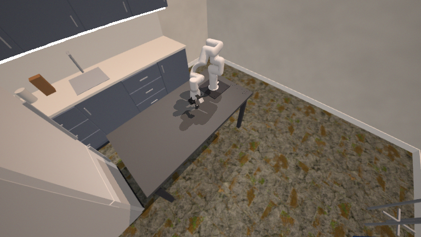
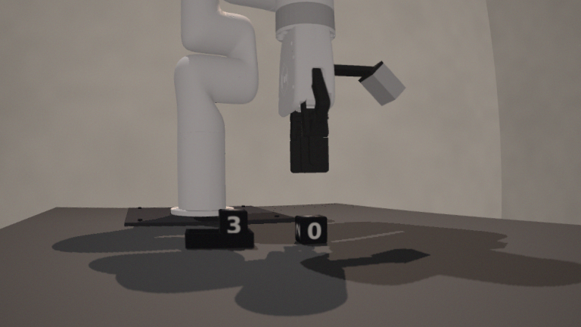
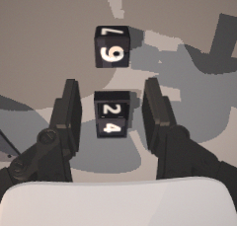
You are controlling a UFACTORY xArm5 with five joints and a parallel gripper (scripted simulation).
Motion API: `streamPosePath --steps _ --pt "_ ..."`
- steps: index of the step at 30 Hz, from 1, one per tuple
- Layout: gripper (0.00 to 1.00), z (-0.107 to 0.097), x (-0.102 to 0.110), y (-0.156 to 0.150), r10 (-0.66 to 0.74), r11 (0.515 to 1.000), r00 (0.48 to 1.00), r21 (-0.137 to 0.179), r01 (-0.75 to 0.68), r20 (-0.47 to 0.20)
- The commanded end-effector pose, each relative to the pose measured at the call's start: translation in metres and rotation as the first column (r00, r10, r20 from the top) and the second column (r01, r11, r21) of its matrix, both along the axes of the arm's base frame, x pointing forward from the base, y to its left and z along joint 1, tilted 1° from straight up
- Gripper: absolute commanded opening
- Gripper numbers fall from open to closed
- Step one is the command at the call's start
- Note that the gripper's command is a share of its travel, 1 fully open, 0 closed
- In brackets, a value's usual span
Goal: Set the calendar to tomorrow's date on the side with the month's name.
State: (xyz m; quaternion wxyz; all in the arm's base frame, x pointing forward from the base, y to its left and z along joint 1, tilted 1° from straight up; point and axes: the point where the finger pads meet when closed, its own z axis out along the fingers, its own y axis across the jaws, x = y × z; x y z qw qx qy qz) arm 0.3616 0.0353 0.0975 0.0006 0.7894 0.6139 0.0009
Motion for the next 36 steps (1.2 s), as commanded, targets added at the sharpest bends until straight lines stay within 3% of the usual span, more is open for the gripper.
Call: streamPosePath --steps 1,36 --pt "0.49 -0.001 0.001 0.0 0.0 1.0 1.0 0.0 0.0 0.004" --pt "0.49 -0.042 0.001 0.001 0.0 1.0 1.0 0.0 0.0 0.004"
